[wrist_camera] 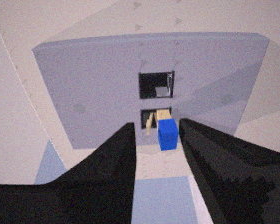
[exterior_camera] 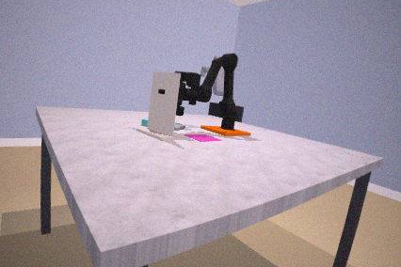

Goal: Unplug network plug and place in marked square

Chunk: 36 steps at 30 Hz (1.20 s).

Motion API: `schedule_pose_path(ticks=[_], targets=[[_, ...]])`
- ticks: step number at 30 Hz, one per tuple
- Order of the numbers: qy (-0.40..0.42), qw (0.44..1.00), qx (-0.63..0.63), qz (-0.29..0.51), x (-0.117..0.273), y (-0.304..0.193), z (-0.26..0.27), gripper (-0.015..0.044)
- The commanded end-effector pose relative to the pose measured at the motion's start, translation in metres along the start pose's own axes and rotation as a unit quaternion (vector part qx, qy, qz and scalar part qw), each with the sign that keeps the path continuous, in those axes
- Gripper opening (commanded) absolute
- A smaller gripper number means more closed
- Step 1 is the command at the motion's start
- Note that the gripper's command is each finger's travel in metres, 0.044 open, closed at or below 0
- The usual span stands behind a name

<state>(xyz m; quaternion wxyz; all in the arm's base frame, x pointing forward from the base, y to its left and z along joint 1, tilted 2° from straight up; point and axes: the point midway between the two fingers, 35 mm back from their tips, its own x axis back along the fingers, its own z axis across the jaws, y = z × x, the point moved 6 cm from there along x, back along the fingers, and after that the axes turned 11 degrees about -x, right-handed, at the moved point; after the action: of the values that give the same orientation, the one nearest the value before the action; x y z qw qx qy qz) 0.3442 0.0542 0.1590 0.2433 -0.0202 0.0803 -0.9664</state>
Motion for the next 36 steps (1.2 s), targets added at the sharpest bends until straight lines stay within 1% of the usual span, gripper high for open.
schedule_pose_path(ticks=[1,14,36], targets=[[-0.003,1.0,-0.004,-0.002,-0.0017,0.001,-0.0023,0.0084],[-0.003,1.0,-0.004,-0.002,-0.0017,0.001,-0.0023,0.0],[-0.004,1.0,-0.004,-0.002,0.0075,-0.0018,-0.003,0.0]])
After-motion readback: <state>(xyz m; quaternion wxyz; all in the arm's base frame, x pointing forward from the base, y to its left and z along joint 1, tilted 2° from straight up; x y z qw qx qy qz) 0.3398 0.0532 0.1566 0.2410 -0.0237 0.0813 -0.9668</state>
